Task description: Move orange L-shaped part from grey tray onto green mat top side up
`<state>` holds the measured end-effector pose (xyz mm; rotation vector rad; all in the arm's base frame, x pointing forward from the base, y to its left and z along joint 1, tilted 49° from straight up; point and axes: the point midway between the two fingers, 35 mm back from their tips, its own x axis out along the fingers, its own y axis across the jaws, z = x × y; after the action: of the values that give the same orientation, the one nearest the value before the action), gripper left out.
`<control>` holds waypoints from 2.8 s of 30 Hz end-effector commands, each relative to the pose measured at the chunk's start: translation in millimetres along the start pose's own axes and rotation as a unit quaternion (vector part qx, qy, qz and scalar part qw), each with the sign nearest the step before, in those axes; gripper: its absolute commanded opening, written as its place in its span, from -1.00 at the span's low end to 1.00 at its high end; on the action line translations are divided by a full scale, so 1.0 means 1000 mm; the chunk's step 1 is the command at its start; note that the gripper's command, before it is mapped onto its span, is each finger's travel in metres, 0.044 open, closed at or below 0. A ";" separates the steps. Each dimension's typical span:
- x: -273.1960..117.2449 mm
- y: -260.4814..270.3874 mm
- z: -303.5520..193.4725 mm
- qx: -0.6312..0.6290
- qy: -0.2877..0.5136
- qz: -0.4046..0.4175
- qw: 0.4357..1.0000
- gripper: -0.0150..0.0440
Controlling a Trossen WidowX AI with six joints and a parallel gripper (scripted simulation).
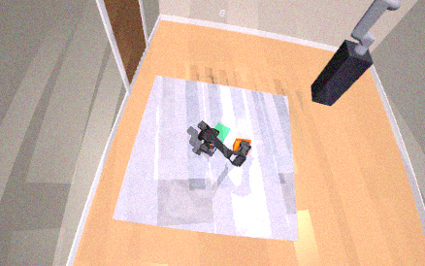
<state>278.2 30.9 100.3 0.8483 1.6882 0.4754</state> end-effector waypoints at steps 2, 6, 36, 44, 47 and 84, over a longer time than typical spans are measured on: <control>0.000 0.000 0.000 0.001 -0.001 0.000 1.000 0.12; 0.000 0.000 0.000 0.001 -0.001 0.000 1.000 0.12; -0.003 -0.058 0.008 -0.563 0.008 0.000 0.826 0.46; -0.003 -0.076 0.008 -0.707 0.010 0.005 0.707 0.46; -0.003 -0.076 0.008 -0.707 0.010 0.005 0.707 0.46; 0.062 -0.076 0.007 -0.708 0.009 0.005 0.706 0.46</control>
<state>257.4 22.5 7.3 -0.3301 0.8349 1.4952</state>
